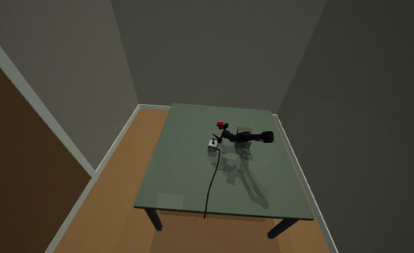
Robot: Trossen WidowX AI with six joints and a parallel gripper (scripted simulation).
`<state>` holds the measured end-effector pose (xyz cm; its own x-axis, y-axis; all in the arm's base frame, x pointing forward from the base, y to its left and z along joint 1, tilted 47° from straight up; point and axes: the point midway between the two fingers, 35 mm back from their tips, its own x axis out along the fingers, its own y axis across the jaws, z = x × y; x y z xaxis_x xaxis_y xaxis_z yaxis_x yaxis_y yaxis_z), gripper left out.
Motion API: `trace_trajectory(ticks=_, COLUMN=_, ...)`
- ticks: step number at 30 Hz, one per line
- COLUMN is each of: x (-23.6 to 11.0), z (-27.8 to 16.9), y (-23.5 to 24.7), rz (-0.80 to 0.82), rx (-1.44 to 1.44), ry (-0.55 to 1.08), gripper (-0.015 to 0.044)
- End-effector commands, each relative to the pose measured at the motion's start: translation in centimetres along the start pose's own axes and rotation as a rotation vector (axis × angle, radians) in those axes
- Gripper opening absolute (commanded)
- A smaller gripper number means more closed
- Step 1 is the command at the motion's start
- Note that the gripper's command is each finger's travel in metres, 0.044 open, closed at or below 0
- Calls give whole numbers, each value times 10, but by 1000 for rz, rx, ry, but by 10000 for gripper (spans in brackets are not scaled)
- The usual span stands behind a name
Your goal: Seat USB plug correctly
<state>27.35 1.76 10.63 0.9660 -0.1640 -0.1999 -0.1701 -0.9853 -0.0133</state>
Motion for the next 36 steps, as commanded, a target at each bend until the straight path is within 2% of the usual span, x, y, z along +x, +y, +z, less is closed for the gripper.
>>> trace_trajectory(ticks=1, x=1, z=1, y=-1, rz=-4, rx=4, ry=-11, gripper=426)
trace_trajectory(ticks=3, x=13, z=9, y=-9, rz=-35, rx=42, ry=-100, gripper=440)
trace_trajectory(ticks=8, x=40, z=42, y=-28, rz=-92, rx=250, ry=-478, gripper=440)
trace_trajectory(ticks=13, x=44, z=67, y=-38, rz=-38, rx=550, ry=-887, gripper=440)
trace_trajectory(ticks=19, x=29, z=69, y=-46, rz=181, rx=1004, ry=-1369, gripper=440)
trace_trajectory(ticks=25, x=17, z=33, y=-52, rz=552, rx=1507, ry=-1786, gripper=440)
trace_trajectory(ticks=27, x=16, z=27, y=-52, rz=603, rx=1566, ry=-1828, gripper=440)
trace_trajectory(ticks=36, x=16, z=28, y=-52, rz=603, rx=1566, ry=-1828, gripper=440)
